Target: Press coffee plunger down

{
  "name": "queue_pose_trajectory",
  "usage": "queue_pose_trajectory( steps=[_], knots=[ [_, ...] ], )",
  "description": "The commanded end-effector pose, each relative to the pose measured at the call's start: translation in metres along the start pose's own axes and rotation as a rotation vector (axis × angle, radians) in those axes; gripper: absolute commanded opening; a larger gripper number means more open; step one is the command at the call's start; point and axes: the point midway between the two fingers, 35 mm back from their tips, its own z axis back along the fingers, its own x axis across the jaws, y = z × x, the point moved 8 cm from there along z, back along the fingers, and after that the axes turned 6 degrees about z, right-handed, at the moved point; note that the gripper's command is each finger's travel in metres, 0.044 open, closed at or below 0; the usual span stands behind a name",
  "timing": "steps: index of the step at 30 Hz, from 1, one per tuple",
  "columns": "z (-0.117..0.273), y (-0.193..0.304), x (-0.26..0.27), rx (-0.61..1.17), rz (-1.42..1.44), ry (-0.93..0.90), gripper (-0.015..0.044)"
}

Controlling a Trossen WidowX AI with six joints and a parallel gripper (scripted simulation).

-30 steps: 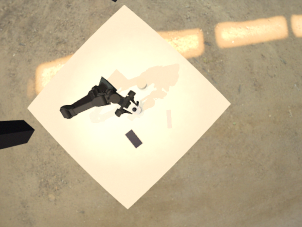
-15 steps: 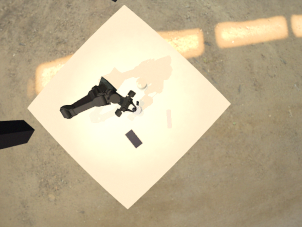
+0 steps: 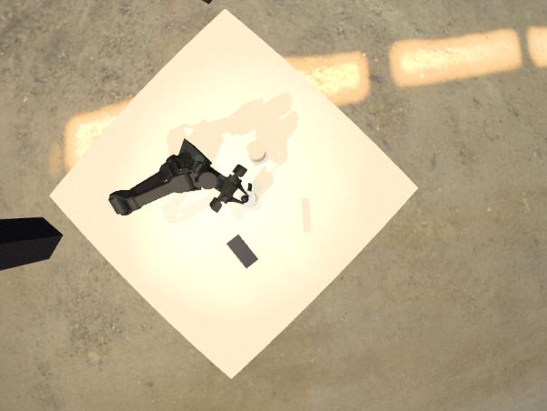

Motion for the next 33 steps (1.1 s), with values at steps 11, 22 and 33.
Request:
queue_pose_trajectory(
  steps=[11, 22, 33],
  knots=[
    [-0.019, 0.027, 0.006, 0.026, 0.015, -0.008, 0.0118],
    [-0.030, 0.041, 0.008, 0.026, 0.015, -0.009, 0.0118],
    [-0.041, 0.056, 0.010, 0.024, 0.016, -0.007, 0.0118]
  ],
)
